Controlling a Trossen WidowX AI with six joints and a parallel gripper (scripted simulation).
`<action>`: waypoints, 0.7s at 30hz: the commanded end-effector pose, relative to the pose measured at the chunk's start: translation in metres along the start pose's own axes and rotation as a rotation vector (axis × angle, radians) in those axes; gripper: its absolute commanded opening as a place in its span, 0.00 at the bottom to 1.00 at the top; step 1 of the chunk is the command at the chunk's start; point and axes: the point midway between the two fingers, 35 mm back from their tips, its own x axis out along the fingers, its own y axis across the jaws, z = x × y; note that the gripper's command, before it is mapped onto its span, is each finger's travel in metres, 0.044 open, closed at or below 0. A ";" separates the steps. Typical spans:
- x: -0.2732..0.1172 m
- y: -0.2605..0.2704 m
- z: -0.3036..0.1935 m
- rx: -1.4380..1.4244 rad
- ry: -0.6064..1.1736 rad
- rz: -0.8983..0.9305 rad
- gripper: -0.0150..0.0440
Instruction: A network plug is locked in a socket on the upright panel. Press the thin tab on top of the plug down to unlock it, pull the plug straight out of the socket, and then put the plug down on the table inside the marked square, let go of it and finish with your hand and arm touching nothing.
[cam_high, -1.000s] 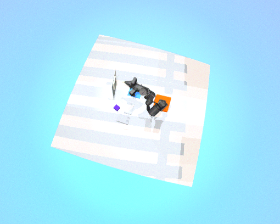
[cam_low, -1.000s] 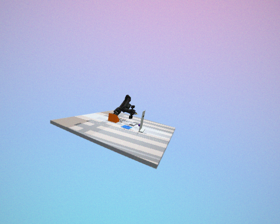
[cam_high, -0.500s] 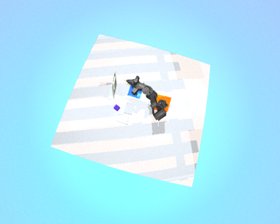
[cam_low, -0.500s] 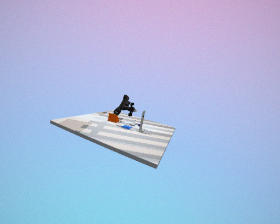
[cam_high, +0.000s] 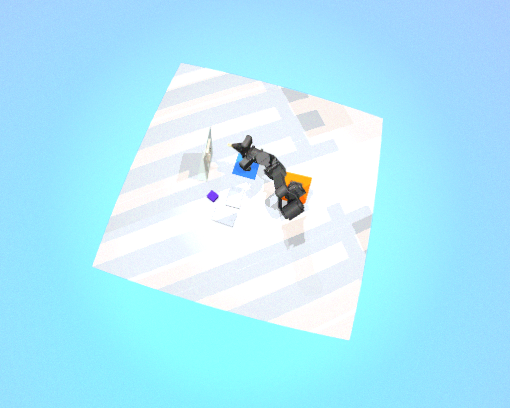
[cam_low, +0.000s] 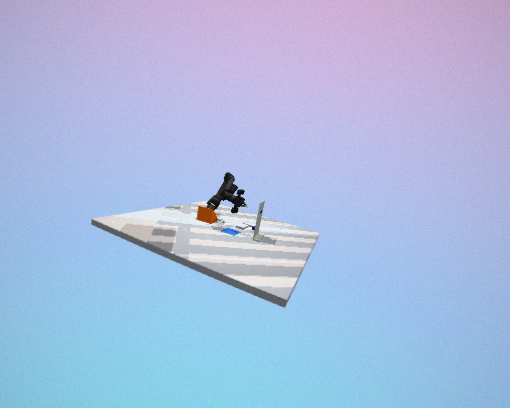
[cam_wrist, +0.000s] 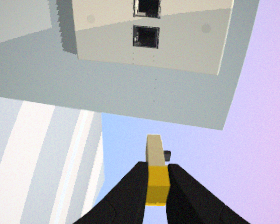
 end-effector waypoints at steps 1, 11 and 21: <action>0.003 0.010 -0.007 -0.009 0.020 0.062 0.25; 0.005 0.038 -0.022 -0.013 0.066 0.228 0.25; -0.001 0.065 -0.032 -0.002 0.091 0.394 0.25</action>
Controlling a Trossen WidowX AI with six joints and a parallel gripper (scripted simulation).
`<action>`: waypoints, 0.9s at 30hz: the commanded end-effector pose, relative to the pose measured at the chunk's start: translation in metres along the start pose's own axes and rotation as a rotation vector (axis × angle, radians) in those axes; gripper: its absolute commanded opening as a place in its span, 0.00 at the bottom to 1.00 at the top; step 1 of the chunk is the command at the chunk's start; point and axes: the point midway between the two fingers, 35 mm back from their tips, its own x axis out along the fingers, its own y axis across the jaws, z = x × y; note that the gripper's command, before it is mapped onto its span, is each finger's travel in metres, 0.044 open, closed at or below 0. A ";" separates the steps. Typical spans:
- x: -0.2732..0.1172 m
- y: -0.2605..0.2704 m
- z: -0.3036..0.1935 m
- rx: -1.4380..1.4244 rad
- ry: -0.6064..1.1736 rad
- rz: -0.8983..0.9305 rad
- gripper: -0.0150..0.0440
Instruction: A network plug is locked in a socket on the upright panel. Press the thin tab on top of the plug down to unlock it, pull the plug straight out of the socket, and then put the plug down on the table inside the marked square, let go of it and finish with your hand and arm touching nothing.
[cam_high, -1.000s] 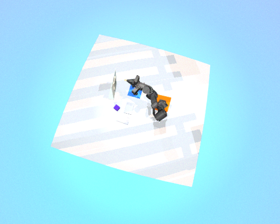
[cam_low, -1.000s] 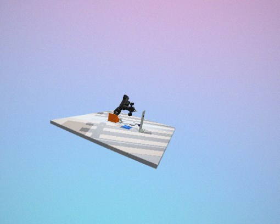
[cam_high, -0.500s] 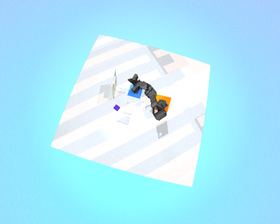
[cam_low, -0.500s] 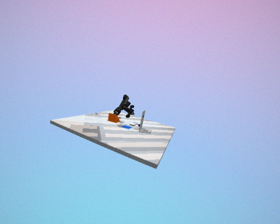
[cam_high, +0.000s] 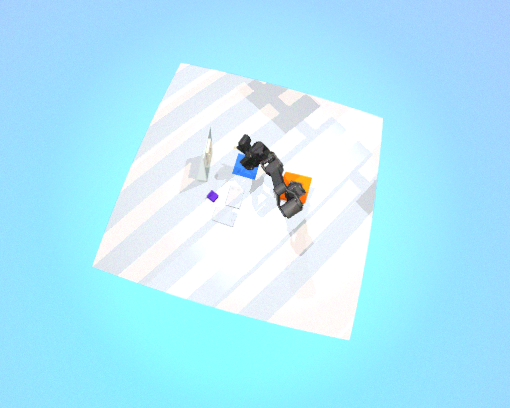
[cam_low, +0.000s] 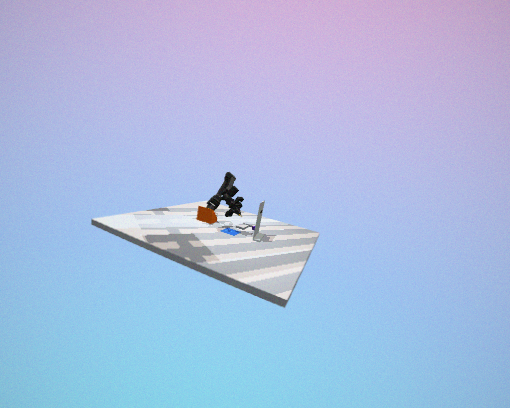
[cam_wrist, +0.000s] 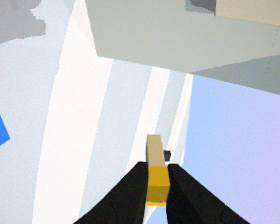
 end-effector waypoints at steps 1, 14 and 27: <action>0.001 0.009 -0.003 0.002 0.002 0.062 0.25; -0.002 0.044 -0.006 0.013 -0.004 0.276 0.25; -0.014 0.072 0.000 0.028 -0.040 0.459 0.25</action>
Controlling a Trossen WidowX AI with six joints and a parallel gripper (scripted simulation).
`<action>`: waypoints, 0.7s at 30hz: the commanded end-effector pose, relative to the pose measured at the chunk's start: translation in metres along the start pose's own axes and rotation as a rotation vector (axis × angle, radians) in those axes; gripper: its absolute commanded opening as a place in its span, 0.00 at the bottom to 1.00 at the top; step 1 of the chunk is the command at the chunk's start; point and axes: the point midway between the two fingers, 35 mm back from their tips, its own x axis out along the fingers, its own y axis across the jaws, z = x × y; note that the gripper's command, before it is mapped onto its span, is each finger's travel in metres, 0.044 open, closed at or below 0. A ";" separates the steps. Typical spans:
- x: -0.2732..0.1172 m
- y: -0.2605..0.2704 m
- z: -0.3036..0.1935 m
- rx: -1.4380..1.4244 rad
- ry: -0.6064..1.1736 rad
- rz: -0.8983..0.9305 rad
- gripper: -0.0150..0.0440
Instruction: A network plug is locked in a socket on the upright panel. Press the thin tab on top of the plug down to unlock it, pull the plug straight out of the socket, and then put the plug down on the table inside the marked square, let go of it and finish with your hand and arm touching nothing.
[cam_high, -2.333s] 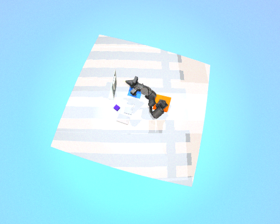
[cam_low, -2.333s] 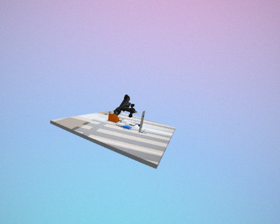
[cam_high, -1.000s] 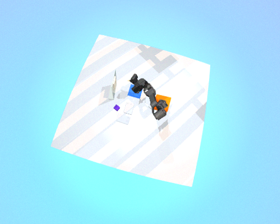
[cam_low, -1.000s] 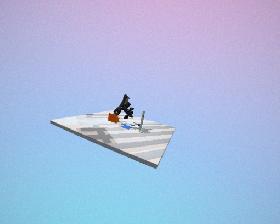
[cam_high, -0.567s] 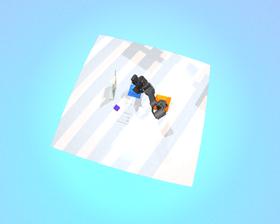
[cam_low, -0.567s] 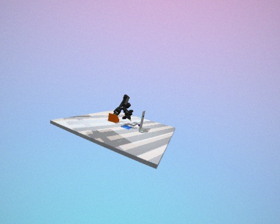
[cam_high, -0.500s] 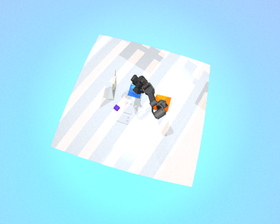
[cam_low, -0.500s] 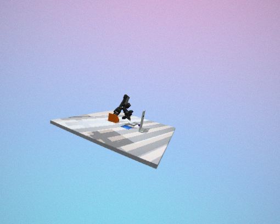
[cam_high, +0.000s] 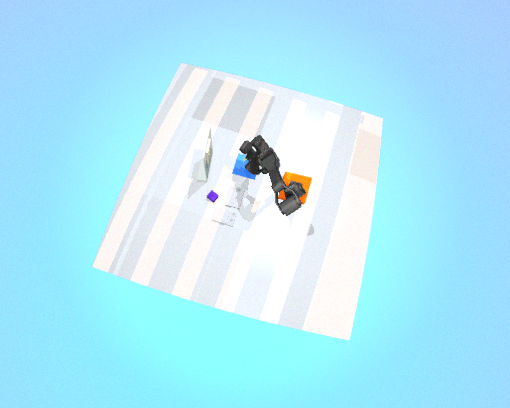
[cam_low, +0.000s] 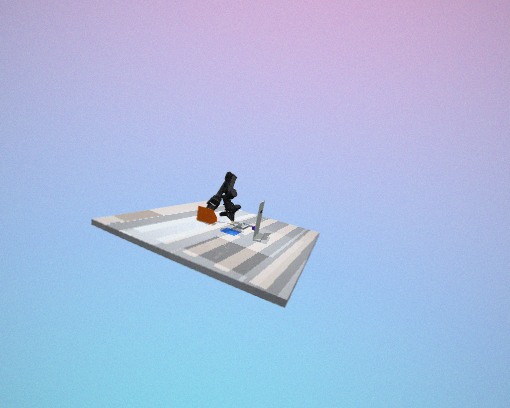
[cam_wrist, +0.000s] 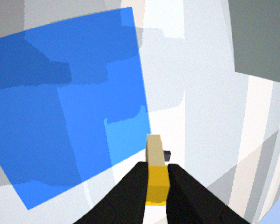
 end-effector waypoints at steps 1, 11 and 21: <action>0.000 0.003 0.002 -0.002 -0.012 0.027 0.25; 0.010 0.009 0.001 -0.001 -0.011 0.027 0.25; 0.021 0.016 0.001 -0.001 -0.011 0.027 0.25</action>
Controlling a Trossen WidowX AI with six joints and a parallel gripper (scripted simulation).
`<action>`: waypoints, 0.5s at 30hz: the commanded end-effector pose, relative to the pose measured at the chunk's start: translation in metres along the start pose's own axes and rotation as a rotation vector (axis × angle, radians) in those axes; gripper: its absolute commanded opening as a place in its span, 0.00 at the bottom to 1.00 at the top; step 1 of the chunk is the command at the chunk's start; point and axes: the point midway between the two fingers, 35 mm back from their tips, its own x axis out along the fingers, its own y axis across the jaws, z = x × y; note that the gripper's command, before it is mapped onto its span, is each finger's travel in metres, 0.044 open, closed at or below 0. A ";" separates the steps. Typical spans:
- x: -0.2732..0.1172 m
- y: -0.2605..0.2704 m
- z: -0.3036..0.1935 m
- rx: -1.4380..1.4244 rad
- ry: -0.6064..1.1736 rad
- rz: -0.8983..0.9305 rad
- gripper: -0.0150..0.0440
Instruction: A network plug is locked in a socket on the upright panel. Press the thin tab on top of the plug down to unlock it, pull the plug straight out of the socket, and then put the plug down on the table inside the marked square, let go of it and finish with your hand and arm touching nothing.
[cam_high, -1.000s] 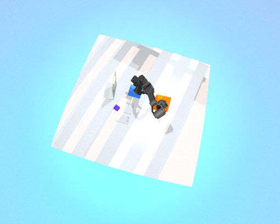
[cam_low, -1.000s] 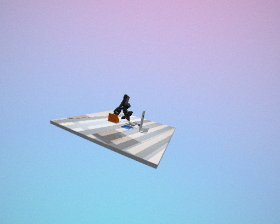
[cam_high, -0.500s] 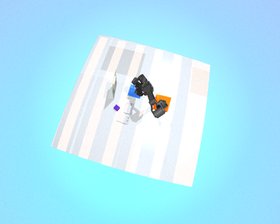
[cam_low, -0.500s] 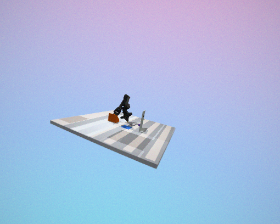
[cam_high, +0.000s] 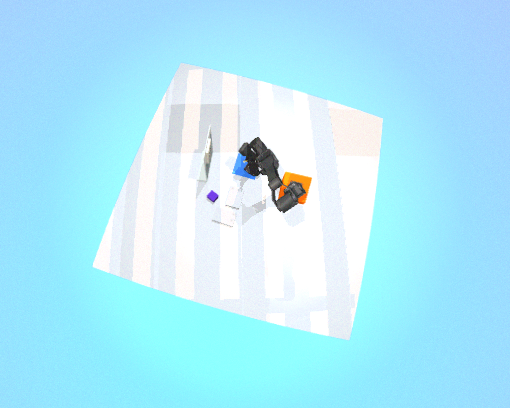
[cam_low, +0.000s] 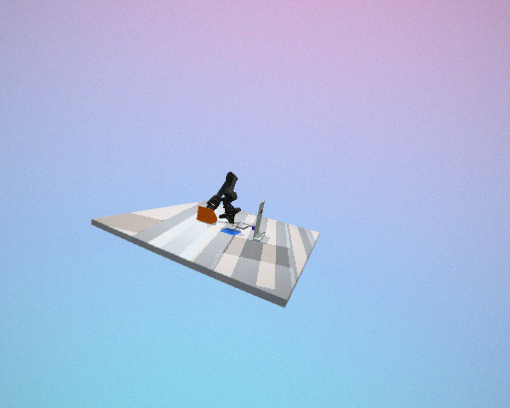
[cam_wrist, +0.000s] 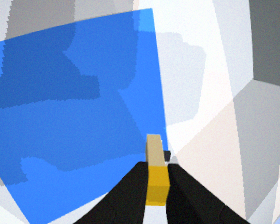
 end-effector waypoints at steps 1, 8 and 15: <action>0.005 0.004 -0.001 0.005 0.004 0.005 0.25; 0.012 0.009 -0.001 0.006 0.003 0.004 0.25; 0.019 0.015 0.000 0.007 0.003 0.004 0.25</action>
